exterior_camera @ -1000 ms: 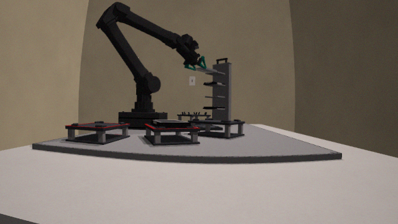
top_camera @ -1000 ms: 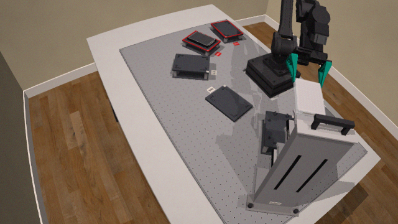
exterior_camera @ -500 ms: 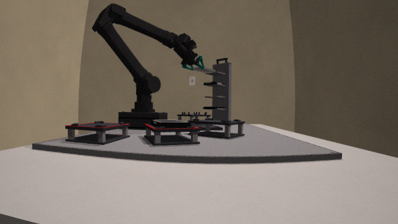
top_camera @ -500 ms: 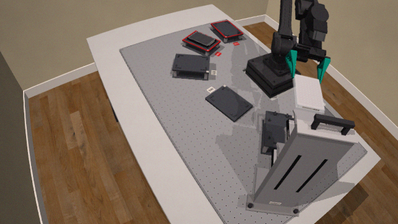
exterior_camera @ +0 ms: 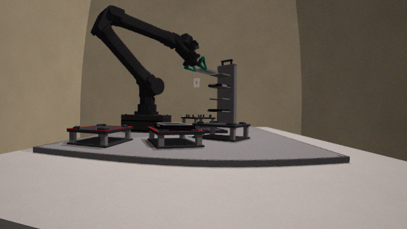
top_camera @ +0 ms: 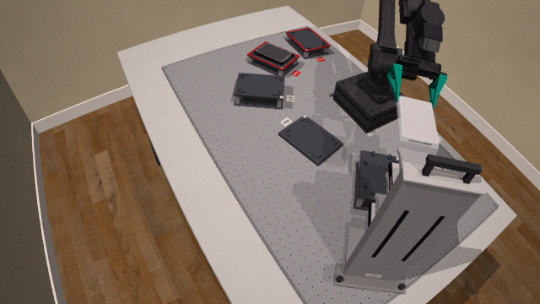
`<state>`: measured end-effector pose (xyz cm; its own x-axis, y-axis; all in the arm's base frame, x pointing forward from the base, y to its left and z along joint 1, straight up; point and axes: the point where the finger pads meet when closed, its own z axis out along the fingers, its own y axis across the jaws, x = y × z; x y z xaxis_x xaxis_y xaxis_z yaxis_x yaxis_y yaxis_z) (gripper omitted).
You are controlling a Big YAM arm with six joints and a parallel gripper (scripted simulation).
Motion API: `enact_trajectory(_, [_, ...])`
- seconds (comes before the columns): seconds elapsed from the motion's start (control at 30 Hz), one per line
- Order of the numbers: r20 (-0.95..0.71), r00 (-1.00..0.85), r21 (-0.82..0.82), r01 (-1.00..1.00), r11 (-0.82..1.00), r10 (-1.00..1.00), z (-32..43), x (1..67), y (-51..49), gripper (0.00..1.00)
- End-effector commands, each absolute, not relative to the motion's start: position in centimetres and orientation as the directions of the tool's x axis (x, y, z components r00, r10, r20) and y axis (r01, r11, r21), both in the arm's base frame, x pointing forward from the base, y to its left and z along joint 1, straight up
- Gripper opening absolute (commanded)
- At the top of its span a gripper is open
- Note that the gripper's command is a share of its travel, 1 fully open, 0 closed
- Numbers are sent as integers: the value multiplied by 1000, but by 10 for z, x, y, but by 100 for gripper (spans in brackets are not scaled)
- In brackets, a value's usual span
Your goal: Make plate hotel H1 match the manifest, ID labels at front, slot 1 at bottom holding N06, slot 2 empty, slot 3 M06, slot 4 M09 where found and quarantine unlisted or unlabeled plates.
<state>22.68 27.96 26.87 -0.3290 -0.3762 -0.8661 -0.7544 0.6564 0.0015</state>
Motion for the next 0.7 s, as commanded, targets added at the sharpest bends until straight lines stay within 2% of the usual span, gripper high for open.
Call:
enact_trajectory(0.0, [-879,-321,12,-753,658,-352,283,223,279,86])
enact_trajectory(0.63, [-875,-325,11,-755,656,-359,273,209,264,86])
enact_trajectory(0.67, [-903,-293,15,-753,658,-315,310,214,268,86])
